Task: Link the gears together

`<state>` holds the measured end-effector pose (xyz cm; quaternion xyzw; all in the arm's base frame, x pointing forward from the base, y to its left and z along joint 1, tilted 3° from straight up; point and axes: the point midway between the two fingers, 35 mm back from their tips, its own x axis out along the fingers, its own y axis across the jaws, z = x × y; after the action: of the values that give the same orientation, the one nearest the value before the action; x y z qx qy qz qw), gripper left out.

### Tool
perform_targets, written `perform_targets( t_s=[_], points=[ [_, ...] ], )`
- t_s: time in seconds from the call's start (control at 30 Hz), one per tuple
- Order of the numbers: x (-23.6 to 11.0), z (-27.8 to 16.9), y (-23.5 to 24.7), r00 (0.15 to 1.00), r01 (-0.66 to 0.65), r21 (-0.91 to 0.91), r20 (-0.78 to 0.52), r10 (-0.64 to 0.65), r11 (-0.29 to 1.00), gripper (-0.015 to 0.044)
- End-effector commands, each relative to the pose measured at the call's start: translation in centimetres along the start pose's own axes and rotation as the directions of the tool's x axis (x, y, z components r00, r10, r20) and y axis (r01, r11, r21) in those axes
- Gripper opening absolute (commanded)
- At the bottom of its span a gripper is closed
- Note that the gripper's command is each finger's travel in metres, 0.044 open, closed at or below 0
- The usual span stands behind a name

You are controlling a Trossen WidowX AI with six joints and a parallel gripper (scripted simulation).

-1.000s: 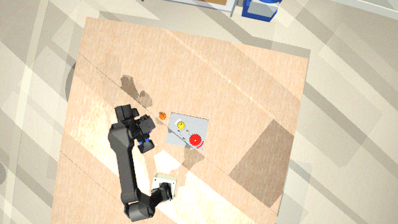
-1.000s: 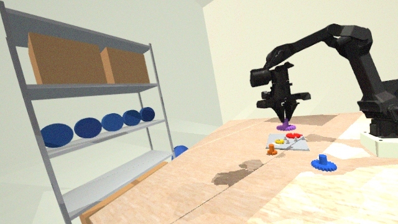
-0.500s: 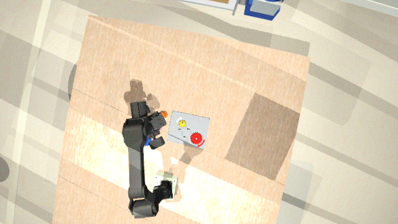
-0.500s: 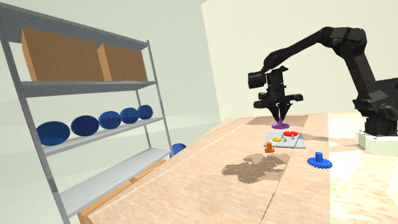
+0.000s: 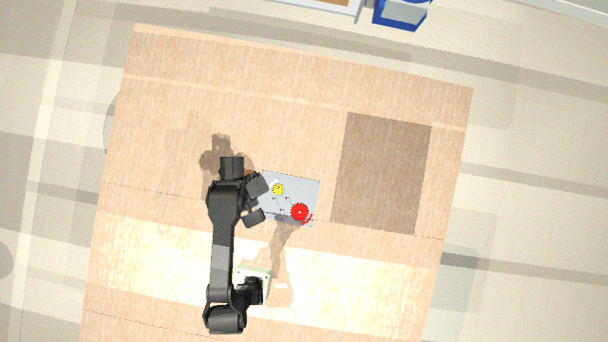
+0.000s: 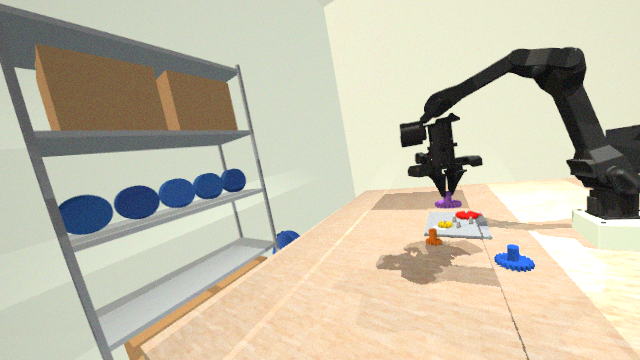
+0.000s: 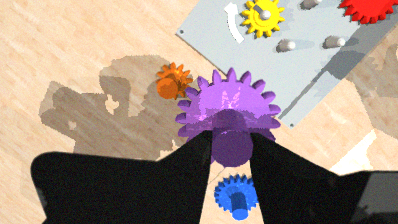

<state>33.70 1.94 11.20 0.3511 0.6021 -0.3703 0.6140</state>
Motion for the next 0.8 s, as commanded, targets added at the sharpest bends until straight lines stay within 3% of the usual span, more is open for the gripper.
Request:
perform_targets(
  t_s=[0.0, 0.77],
  points=[
    [0.2, 0.9, -0.6, 1.000, -0.001, -0.002, 0.008, 0.001, 1.000, 0.0000],
    [2.4, 5.5, -4.0, 1.000, 0.004, -0.004, 0.013, -0.004, 1.000, 0.0000]
  ],
)
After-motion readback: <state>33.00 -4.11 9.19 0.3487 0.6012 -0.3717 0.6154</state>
